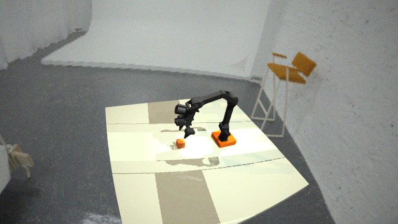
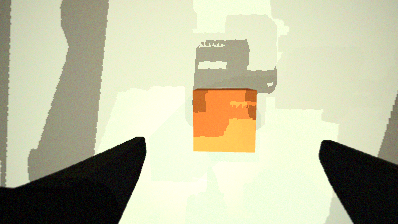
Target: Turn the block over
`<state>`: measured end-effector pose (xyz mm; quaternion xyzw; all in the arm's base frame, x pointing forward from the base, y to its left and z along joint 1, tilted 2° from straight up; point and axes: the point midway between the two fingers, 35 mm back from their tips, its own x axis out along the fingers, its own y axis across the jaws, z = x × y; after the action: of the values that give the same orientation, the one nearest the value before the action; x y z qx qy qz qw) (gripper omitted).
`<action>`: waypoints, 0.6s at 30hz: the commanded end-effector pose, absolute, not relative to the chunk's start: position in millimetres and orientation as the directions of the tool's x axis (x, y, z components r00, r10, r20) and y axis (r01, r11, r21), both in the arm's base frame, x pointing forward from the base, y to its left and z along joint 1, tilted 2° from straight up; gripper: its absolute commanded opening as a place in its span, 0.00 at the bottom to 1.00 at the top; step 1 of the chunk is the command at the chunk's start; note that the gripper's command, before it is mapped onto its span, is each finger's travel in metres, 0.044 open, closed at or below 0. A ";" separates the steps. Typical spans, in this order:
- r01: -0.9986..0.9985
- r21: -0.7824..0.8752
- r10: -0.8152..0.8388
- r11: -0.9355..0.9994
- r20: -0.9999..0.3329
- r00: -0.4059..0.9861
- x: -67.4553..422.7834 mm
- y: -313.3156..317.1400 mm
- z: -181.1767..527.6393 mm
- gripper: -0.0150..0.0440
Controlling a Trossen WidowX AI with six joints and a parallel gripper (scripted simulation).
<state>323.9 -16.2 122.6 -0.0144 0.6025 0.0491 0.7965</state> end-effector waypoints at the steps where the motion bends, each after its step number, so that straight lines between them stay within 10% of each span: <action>1: -0.098 0.032 0.046 0.995 -0.988 0.146 328.8 -15.2 124.0 1.00; 18: -0.102 0.028 0.034 0.994 -0.998 0.058 333.9 -13.4 93.5 1.00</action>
<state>333.1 -12.9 98.6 -0.0258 0.6832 0.0502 0.7281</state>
